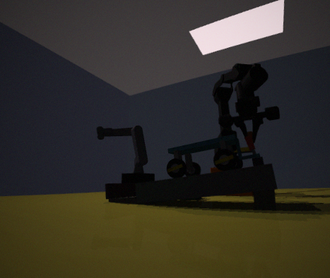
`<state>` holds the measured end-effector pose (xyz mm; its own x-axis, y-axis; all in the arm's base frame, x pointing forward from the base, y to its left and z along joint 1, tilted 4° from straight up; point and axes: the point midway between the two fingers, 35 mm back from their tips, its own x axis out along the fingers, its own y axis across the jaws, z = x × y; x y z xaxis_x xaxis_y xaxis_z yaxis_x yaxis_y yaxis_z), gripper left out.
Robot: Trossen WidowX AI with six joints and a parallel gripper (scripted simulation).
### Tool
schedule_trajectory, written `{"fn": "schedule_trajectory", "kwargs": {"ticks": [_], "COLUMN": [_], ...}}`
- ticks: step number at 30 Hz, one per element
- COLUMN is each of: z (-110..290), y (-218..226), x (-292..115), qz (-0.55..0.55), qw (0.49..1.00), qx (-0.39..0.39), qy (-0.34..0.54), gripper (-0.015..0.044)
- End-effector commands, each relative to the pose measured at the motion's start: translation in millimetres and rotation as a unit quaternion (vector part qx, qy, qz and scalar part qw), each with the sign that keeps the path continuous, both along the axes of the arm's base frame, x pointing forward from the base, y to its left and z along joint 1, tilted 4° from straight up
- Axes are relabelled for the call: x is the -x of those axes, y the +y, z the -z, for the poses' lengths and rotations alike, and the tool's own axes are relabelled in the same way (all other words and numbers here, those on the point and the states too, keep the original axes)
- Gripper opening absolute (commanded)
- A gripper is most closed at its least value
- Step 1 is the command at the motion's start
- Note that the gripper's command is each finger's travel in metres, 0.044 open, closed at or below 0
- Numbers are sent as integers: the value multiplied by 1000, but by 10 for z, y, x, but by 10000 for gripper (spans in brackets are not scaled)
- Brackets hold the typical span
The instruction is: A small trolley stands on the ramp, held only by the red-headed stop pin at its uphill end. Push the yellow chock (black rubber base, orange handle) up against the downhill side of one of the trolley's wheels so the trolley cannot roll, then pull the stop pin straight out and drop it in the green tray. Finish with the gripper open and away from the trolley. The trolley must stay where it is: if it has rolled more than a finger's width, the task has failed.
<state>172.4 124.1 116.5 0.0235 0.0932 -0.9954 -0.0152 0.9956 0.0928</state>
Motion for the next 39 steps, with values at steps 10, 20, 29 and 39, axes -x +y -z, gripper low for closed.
{"fn": "schedule_trajectory", "kwargs": {"ticks": [10,20,29,39], "z": [-1,-1,-1,-1], "y": [-5,-5,-4,-4], "x": [-5,-5,-5,-6], "qz": [214,378,513,649], "qw": [977,925,857,759], "qx": [-3,-6,-9,-12], "qy": [17,33,45,57], "gripper": [0,0,0,0]}}
